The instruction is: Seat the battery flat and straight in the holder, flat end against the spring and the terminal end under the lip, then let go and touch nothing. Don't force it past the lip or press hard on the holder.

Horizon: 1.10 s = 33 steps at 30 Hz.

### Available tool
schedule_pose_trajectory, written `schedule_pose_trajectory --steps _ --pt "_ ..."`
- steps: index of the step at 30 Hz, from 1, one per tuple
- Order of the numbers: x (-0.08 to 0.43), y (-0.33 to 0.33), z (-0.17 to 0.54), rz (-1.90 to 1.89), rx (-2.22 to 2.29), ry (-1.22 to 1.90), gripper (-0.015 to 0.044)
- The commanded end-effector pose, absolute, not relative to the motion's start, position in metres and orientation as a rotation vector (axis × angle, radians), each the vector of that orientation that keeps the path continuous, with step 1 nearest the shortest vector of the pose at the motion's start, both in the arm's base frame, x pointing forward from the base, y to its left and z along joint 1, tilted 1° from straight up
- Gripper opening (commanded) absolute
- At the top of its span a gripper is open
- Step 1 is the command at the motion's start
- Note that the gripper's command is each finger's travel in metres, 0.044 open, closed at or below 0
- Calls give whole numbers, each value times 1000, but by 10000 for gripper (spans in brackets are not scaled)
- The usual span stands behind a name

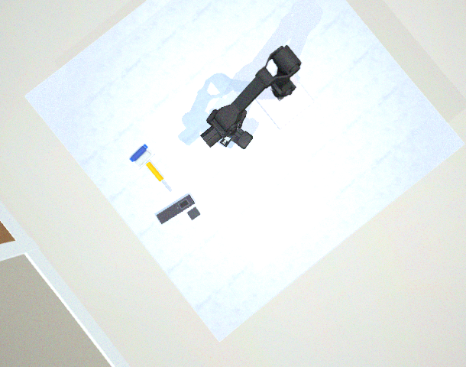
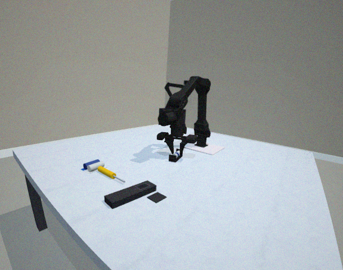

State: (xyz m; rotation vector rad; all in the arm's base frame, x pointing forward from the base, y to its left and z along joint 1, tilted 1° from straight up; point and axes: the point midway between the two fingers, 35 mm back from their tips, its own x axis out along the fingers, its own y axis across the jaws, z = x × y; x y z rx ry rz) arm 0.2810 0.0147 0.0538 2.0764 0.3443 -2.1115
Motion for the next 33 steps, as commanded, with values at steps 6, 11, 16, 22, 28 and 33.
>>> schedule_pose_trajectory --steps 6,11,16,22,28,33 --pt "283 15 74 -2108 2079 344 290" --pt "281 14 114 -2104 2082 344 421" --pt "279 13 133 -2103 2083 343 440" --pt "279 13 133 -2103 2083 343 440" --pt "279 13 133 -2103 2083 343 440" --pt "279 13 133 -2103 2083 343 440"
